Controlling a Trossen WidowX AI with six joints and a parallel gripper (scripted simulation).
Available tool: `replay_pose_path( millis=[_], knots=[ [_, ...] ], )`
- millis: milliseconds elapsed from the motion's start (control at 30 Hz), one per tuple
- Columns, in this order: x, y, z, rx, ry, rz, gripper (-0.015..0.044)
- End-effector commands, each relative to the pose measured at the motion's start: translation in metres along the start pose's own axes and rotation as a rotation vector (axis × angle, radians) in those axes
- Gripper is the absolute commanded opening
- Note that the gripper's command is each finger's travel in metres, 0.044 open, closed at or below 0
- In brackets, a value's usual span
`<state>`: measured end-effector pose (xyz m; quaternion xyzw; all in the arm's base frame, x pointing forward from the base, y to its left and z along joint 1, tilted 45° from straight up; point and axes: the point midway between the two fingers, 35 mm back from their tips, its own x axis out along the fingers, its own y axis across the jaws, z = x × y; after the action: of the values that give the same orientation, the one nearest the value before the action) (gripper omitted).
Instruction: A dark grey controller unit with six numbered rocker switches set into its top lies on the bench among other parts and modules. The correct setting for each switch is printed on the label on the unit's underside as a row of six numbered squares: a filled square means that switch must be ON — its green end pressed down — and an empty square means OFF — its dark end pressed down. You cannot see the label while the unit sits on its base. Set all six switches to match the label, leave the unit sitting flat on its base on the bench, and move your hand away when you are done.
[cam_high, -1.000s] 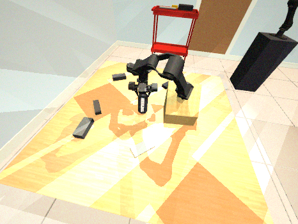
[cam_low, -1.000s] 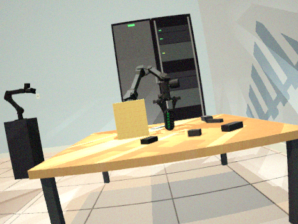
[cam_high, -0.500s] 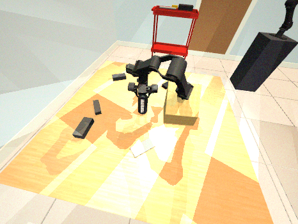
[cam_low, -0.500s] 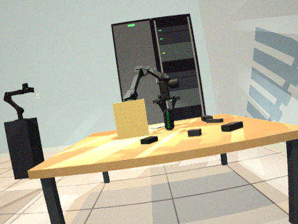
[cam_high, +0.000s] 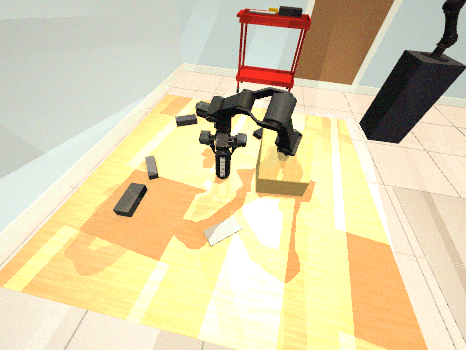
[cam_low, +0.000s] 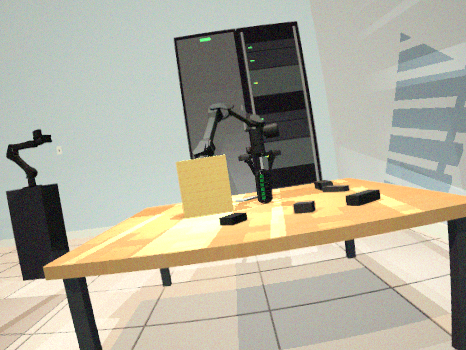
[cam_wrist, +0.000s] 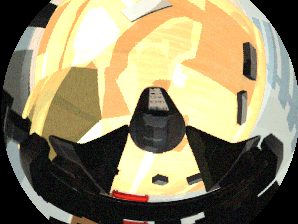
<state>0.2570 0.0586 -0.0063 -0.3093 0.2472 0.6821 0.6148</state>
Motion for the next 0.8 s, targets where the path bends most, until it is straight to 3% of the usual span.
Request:
replay_pose_path(
  millis=[0,767],
  knots=[
    [0.003,0.001,0.007,0.003,-0.019,0.003,0.0338],
    [0.003,0.000,0.026,0.003,-0.020,0.004,0.0338]
  ],
)
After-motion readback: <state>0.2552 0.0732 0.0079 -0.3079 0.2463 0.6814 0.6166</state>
